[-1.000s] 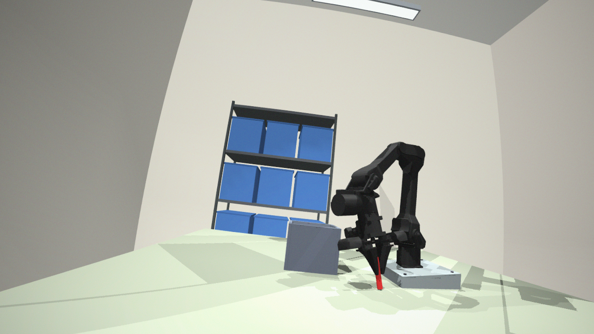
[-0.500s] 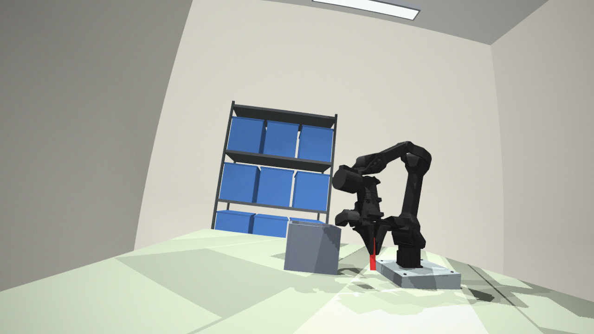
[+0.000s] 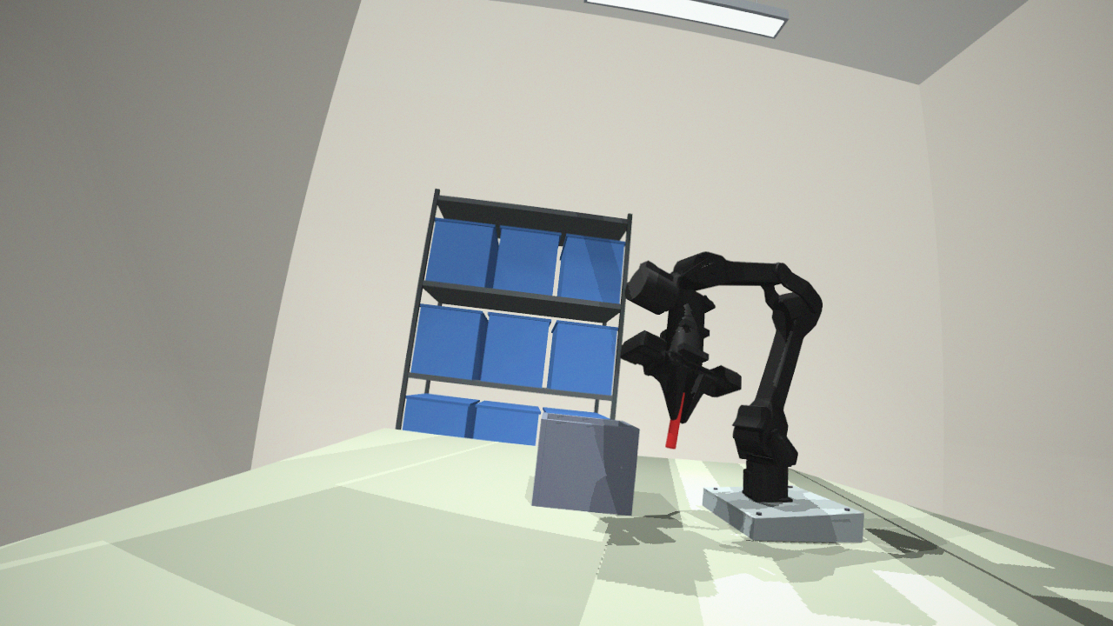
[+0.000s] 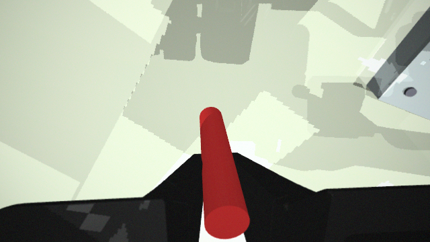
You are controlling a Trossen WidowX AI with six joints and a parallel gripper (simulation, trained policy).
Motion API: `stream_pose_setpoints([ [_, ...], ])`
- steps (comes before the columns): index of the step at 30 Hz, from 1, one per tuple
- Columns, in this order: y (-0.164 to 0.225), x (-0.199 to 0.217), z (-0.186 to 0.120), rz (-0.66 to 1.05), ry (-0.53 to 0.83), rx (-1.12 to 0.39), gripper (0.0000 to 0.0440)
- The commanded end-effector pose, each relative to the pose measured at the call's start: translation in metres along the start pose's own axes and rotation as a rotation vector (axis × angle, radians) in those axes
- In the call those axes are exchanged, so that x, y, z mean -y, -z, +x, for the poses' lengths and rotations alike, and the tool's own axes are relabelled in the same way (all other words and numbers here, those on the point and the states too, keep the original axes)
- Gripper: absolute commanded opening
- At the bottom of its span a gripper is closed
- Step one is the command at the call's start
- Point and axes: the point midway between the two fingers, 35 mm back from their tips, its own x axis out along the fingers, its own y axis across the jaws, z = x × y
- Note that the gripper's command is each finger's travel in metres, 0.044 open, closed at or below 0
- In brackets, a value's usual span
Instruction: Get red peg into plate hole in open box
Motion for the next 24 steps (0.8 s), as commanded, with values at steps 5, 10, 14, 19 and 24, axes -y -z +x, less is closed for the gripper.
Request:
stream_pose_setpoints([
  [5,-0.018,-0.013,-0.037,-0.018,-0.082,0.092,0.0000],
  [10,-0.036,-0.018,-0.053,-0.006,-0.103,0.161,0.0000],
  [14,-0.051,-0.018,-0.062,0.016,-0.099,0.210,0.0000],
  [19,-0.069,-0.017,-0.067,0.049,-0.075,0.254,0.0000],
  [24,-0.086,-0.016,-0.068,0.081,-0.046,0.280,0.0000],
])
